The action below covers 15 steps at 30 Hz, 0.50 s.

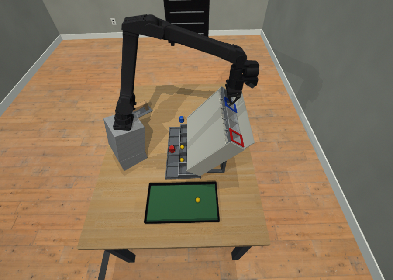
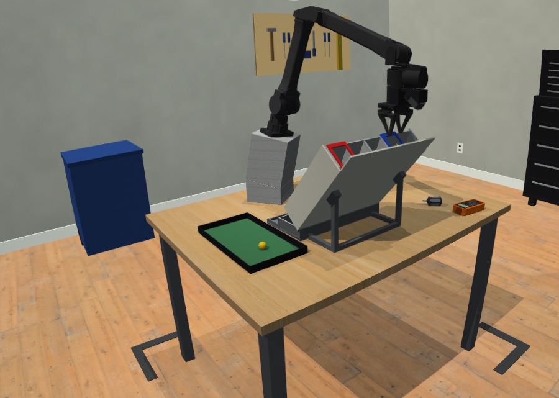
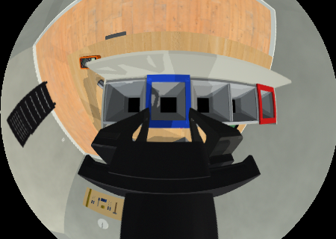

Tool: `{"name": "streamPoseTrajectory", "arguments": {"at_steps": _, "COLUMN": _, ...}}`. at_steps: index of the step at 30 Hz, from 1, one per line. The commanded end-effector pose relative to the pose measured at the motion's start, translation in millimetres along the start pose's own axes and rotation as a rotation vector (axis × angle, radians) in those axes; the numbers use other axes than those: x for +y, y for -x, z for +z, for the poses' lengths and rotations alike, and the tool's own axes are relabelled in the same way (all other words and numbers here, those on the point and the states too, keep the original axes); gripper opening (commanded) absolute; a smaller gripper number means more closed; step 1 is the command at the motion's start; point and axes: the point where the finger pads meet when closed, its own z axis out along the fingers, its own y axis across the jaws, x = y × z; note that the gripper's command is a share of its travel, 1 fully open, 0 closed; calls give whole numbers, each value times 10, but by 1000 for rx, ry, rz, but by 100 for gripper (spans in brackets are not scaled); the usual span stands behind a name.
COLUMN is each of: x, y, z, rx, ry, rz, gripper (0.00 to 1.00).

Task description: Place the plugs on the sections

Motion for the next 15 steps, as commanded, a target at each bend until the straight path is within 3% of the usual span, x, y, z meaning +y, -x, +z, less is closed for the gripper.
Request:
{"name": "streamPoseTrajectory", "arguments": {"at_steps": 1, "x": 74, "y": 138, "z": -178, "rx": -50, "ry": 5, "rz": -3, "gripper": 56}}
{"name": "streamPoseTrajectory", "arguments": {"at_steps": 6, "x": 74, "y": 140, "z": -182, "rx": -51, "ry": 5, "rz": -3, "gripper": 56}}
{"name": "streamPoseTrajectory", "arguments": {"at_steps": 10, "x": 79, "y": 185, "z": -411, "rx": -77, "ry": 7, "rz": -6, "gripper": 56}}
{"name": "streamPoseTrajectory", "arguments": {"at_steps": 15, "x": 43, "y": 183, "z": -496, "rx": -78, "ry": 6, "rz": -5, "gripper": 56}}
